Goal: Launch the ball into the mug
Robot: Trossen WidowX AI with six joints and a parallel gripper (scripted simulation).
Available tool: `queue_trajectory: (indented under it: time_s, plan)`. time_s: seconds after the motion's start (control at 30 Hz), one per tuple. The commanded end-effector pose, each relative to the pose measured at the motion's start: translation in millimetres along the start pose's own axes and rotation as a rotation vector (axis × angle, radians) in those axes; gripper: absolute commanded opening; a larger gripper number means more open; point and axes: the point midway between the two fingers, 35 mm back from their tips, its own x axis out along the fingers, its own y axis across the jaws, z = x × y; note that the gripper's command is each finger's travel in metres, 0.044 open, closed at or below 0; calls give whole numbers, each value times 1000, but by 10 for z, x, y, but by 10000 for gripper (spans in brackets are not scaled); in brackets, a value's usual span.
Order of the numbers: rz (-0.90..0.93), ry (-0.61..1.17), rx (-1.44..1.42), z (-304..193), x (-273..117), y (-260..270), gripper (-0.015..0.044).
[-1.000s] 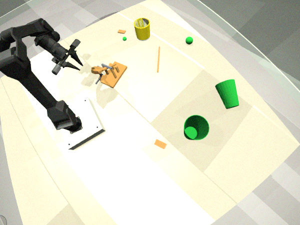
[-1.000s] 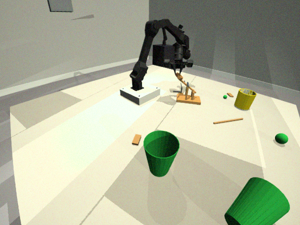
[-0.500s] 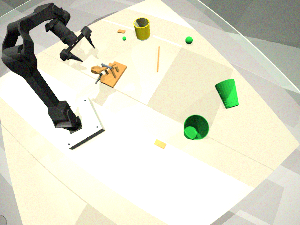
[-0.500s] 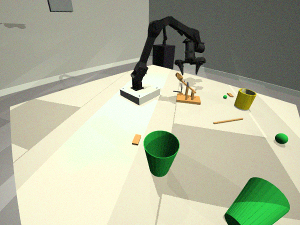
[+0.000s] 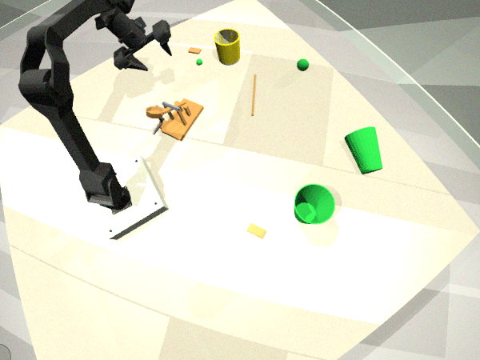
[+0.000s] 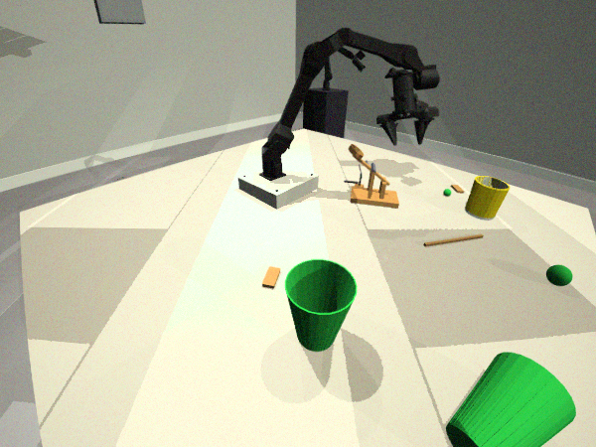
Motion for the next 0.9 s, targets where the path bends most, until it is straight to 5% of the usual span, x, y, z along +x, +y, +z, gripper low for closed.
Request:
queue_trajectory:
  time_s: [0.0, 0.87]
  plan:
    - [3, -76, 126, 114, -20, -286, 440]
    - [-47, -552, 720, 225, -541, -2120, 440]
